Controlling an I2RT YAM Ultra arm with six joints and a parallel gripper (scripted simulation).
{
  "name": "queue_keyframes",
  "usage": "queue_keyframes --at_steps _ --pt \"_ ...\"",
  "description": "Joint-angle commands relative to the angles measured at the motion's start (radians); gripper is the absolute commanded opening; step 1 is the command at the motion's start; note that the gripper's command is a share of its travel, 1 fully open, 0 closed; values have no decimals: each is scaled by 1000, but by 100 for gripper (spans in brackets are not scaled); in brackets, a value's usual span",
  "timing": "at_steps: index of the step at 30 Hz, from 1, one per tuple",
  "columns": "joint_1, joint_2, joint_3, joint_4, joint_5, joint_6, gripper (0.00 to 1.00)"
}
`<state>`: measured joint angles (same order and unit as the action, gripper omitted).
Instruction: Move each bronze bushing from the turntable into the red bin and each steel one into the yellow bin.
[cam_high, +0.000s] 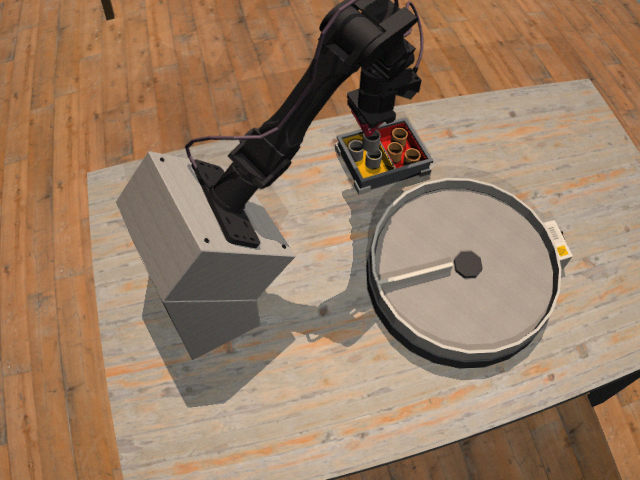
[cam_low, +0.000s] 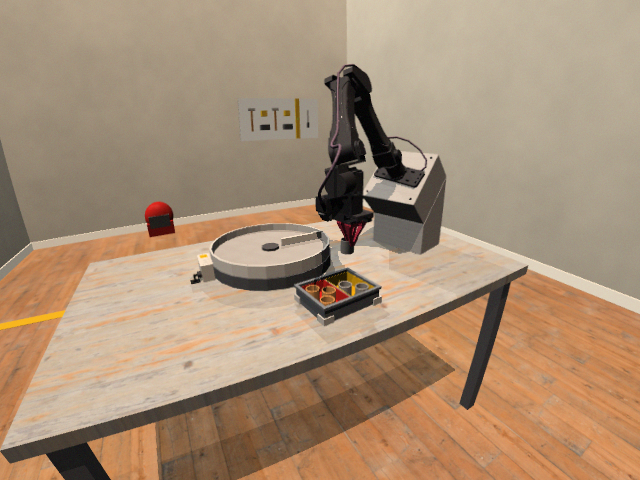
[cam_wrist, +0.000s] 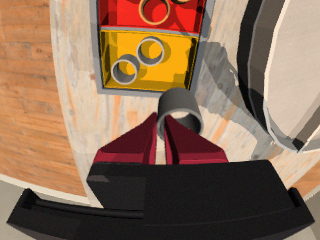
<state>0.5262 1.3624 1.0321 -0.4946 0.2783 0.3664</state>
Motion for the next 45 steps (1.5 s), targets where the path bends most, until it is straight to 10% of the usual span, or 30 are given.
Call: queue_keyframes --at_steps 1,12,31,45 --pt "16 -13 26 4 14 5 0" --pt "16 -11 26 6 14 5 0" --pt "-62 209 16 235 -42 -52 0" --pt "-54 189 18 234 -40 -48 0"
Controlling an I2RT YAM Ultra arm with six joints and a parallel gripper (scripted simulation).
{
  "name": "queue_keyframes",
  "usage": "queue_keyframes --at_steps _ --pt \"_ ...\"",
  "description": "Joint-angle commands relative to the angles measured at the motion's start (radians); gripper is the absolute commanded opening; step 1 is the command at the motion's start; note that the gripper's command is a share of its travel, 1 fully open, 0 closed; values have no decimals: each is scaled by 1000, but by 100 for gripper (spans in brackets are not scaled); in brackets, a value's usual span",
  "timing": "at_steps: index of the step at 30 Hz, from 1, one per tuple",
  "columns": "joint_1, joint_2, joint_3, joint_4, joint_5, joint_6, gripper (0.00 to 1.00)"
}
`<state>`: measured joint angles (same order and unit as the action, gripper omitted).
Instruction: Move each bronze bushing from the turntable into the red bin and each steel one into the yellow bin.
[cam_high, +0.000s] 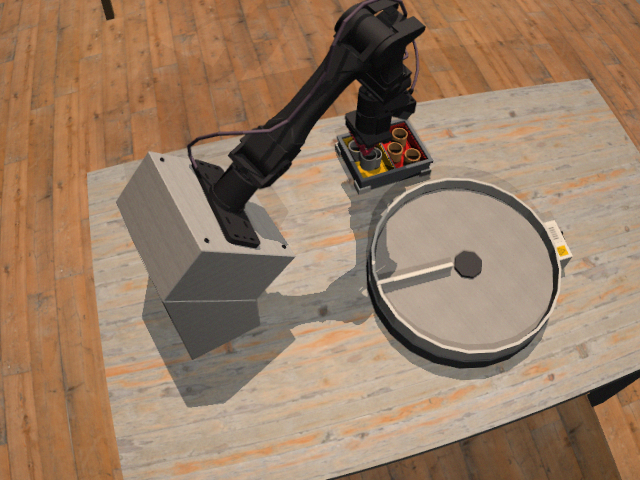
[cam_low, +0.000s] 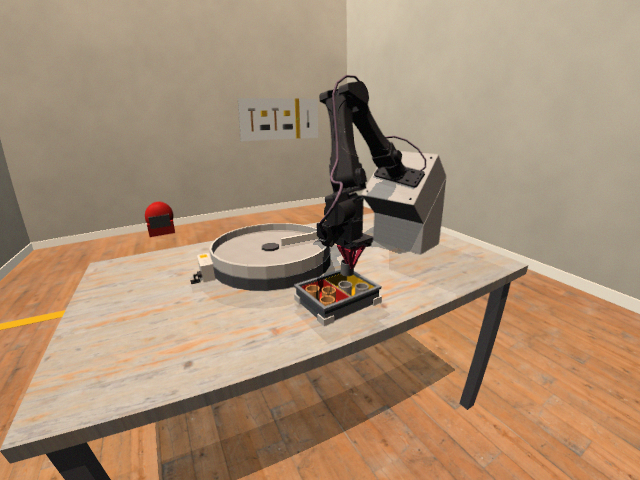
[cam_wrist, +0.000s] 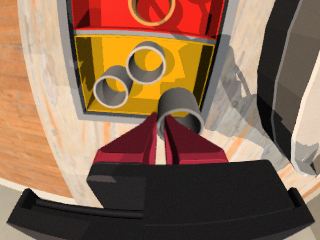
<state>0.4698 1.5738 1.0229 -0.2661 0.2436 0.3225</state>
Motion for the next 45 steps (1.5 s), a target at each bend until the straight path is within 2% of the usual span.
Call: queue_keyframes --at_steps 1,45 --pt "2 -22 28 5 -6 -4 0" --pt "-6 -5 24 -4 -8 -6 0"
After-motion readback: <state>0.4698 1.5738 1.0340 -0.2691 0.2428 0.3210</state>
